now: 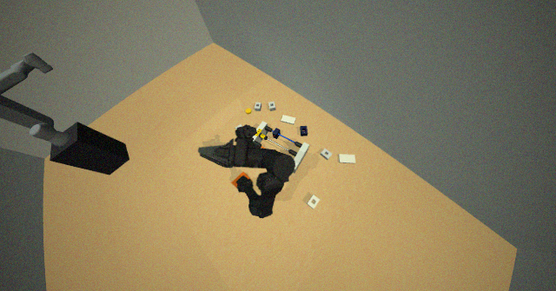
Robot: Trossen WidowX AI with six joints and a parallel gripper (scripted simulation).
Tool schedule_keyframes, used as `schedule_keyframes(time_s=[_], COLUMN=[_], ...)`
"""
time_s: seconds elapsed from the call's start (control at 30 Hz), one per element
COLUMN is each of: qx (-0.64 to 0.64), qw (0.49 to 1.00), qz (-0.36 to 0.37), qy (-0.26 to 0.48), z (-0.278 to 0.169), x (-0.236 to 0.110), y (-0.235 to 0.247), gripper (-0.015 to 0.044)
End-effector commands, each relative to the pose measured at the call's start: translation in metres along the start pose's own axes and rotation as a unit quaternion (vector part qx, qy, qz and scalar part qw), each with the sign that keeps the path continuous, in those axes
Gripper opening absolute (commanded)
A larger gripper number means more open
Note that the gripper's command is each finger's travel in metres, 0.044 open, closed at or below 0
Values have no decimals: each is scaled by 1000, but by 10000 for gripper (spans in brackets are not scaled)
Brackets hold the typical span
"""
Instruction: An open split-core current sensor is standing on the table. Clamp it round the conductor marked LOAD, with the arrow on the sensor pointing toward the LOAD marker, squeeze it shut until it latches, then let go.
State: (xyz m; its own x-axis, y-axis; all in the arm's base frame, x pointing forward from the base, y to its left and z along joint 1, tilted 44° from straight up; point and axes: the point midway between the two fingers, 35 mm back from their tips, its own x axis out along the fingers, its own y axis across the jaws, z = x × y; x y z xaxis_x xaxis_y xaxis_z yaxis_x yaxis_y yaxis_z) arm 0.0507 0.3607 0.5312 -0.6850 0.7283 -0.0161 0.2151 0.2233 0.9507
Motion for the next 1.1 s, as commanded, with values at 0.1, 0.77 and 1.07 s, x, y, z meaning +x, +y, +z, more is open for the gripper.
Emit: schedule_keyframes(time_s=[0.1,0.77,1.07], qx=[-68,-425,-384], qw=[994,598,320], qz=[19,-194,-433], qy=[-80,-652,-750], z=[25,100,47], x=[-24,-298,-410], y=[-1,-91,-180], gripper=[440,440,440])
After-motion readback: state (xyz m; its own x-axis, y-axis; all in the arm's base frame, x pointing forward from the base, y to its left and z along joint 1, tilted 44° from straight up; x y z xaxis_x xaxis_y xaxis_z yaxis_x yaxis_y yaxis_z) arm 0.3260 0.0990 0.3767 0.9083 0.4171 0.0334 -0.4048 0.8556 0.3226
